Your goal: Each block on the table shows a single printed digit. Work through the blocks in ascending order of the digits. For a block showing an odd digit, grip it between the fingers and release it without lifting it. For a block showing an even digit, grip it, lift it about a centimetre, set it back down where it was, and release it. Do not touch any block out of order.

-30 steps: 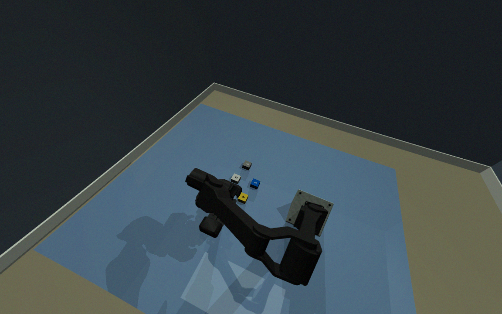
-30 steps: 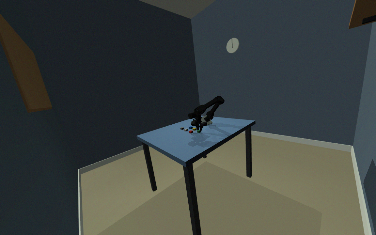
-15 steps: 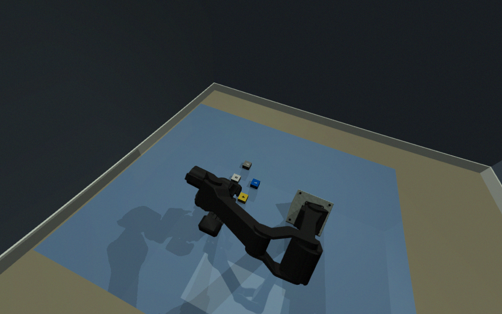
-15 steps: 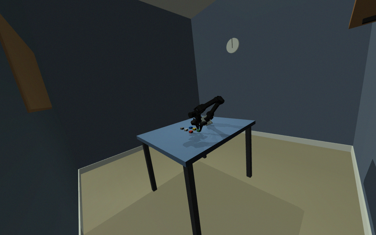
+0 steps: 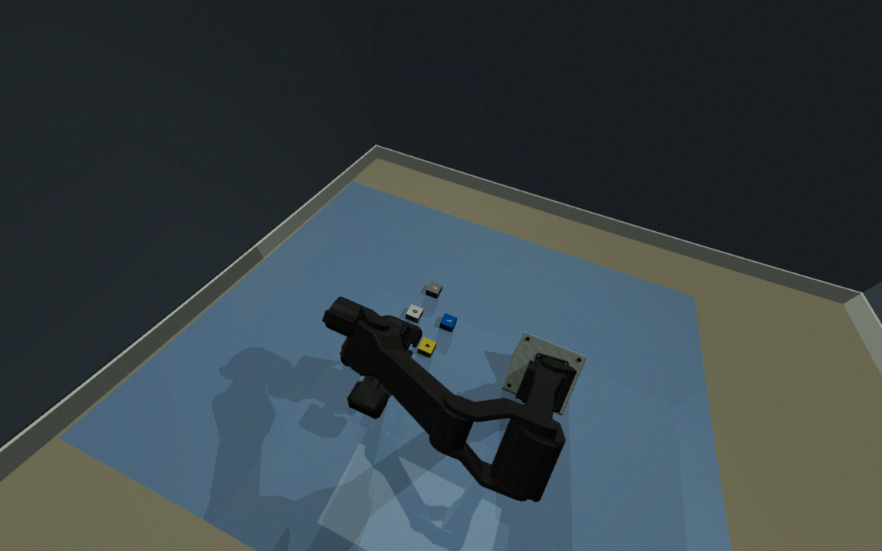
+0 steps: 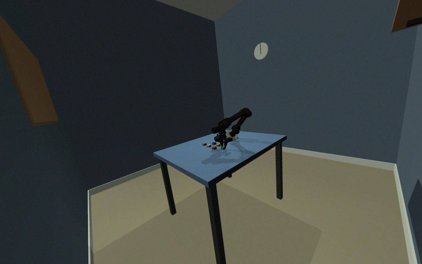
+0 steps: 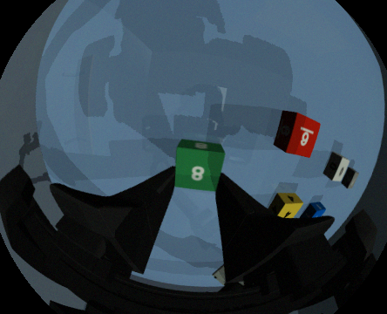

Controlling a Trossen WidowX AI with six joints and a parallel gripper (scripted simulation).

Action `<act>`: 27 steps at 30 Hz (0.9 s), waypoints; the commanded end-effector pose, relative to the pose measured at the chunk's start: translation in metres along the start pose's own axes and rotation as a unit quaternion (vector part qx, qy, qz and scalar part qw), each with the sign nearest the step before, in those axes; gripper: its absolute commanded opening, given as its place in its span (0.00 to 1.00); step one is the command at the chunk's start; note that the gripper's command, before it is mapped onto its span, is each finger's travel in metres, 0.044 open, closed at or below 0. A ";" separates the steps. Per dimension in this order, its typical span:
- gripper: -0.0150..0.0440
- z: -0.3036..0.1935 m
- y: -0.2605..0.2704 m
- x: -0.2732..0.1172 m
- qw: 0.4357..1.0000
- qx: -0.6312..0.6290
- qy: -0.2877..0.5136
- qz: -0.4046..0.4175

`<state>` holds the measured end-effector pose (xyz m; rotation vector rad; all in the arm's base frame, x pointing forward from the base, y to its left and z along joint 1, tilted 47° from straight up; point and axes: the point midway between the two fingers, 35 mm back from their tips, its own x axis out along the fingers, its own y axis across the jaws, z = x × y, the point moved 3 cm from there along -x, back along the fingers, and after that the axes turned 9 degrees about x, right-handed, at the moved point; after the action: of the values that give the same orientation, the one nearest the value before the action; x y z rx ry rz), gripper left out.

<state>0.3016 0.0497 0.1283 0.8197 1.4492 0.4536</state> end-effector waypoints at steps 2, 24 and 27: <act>0.46 -0.002 -0.001 0.005 1.000 0.005 0.004 0.002; 0.93 -0.002 -0.002 -0.007 1.000 0.005 0.003 0.001; 0.93 -0.002 -0.002 -0.031 1.000 0.006 0.004 0.001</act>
<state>0.2948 0.0372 0.1366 0.8351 1.4761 0.4467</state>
